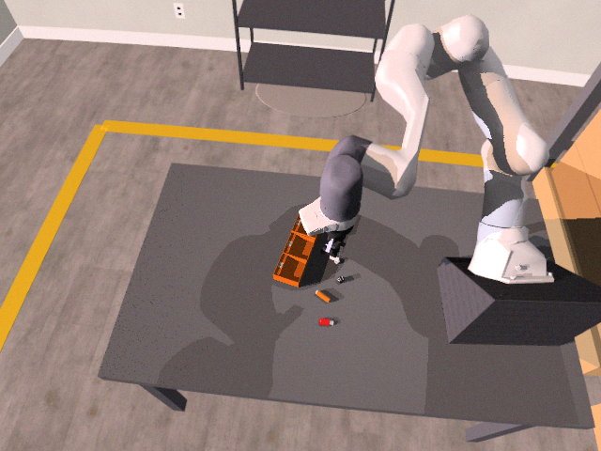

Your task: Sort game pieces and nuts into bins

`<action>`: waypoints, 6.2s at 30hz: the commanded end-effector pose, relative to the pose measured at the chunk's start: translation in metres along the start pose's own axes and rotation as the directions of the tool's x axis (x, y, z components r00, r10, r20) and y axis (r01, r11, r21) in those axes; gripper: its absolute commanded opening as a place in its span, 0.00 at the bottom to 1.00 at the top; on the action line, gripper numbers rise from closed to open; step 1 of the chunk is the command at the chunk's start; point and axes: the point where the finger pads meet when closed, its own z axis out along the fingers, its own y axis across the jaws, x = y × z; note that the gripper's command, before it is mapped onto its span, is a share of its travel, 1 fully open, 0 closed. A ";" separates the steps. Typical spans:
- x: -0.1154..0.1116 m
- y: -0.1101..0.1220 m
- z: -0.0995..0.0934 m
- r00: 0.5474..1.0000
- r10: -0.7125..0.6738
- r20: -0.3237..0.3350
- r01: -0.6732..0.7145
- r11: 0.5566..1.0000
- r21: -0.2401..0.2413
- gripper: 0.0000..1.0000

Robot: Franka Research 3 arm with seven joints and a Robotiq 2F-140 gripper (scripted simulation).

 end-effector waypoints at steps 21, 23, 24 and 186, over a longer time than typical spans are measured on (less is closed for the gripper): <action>0.007 0.004 -0.006 0.939 -0.338 -0.068 0.343 0.933 0.103 0.05; 0.007 0.004 -0.006 0.939 -0.338 -0.068 0.343 0.933 0.103 0.05; 0.007 0.004 -0.006 0.939 -0.338 -0.068 0.343 0.933 0.103 0.05; 0.150 0.136 0.125 0.997 -0.068 -0.037 0.072 0.990 0.118 0.05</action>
